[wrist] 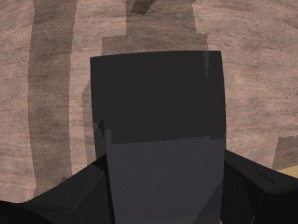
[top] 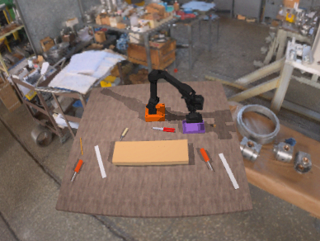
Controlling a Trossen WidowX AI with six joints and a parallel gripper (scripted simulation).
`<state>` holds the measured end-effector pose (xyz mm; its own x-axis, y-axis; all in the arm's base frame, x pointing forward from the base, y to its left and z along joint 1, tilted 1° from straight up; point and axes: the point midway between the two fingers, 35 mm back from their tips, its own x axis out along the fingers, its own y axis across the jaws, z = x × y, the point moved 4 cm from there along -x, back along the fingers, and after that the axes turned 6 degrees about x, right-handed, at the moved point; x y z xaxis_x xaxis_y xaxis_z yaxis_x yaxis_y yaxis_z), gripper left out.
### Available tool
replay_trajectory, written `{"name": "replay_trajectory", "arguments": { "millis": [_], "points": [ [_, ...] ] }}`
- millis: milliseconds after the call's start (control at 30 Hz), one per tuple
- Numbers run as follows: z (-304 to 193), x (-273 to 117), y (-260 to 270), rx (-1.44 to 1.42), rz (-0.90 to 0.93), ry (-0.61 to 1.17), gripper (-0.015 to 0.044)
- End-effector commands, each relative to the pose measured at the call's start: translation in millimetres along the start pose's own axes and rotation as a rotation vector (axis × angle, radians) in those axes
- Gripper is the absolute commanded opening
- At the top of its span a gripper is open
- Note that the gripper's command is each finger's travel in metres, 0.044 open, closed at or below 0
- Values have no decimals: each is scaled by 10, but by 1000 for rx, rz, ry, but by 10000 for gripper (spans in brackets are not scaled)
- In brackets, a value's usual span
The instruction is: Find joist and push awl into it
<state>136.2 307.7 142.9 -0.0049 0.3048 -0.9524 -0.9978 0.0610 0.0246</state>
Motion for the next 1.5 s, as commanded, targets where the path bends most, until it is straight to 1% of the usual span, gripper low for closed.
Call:
{"name": "replay_trajectory", "arguments": {
  "millis": [0, 1000, 1467],
  "points": [
    [-6, 61, -10, 5, -6, -3, 0],
    [-174, 585, -19, 5, -6, -3, 0],
    [-227, 755, -22, 5, -6, -3, 0]
  ]
}}
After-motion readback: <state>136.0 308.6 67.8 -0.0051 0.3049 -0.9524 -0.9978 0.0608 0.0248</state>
